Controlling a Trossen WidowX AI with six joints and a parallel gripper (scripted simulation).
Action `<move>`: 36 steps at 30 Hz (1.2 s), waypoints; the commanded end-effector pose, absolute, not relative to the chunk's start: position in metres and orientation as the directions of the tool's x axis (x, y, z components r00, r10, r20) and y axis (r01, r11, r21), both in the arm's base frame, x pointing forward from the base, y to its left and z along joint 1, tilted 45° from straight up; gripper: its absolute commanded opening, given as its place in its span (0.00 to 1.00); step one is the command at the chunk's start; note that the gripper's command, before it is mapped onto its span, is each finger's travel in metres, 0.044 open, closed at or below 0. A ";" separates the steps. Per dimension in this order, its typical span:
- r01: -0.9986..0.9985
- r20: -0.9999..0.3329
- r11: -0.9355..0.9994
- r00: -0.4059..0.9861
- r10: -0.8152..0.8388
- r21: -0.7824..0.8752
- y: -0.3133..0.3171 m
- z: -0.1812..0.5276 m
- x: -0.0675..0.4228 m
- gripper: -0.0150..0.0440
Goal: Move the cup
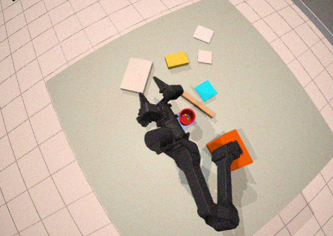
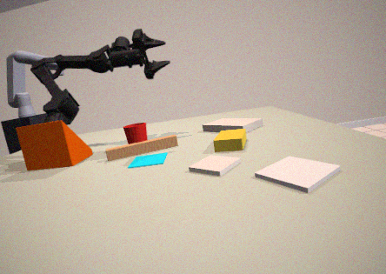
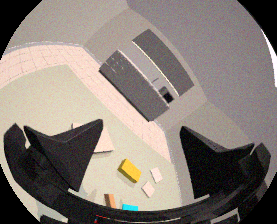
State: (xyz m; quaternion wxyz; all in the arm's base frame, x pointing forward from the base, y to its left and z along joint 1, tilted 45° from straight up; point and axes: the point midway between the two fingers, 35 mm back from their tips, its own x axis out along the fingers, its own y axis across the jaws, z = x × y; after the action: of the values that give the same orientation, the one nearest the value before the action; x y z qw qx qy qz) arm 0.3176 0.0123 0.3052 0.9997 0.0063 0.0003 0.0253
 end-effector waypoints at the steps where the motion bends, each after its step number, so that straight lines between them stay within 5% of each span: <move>1: -0.054 -0.021 0.998 0.998 0.054 0.018 0.012 0.301 0.319 0.89; 5: -0.060 -0.415 0.983 0.901 0.129 0.175 0.008 0.212 0.328 0.71; 9: 0.019 -0.643 0.946 0.738 0.204 0.323 0.006 0.156 0.314 0.53; 14: 0.247 -0.822 0.834 0.446 0.354 0.493 0.010 0.102 0.276 0.50; 22: 0.773 -0.719 0.446 0.018 0.695 0.451 0.033 0.088 0.205 0.50; 36: 0.784 -0.711 0.435 0.012 0.703 0.443 0.035 0.091 0.204 0.50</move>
State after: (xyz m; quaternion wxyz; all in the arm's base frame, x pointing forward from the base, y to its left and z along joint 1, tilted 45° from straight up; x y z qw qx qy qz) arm 0.2055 0.0337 0.0859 0.5066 0.5068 0.6967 -0.0347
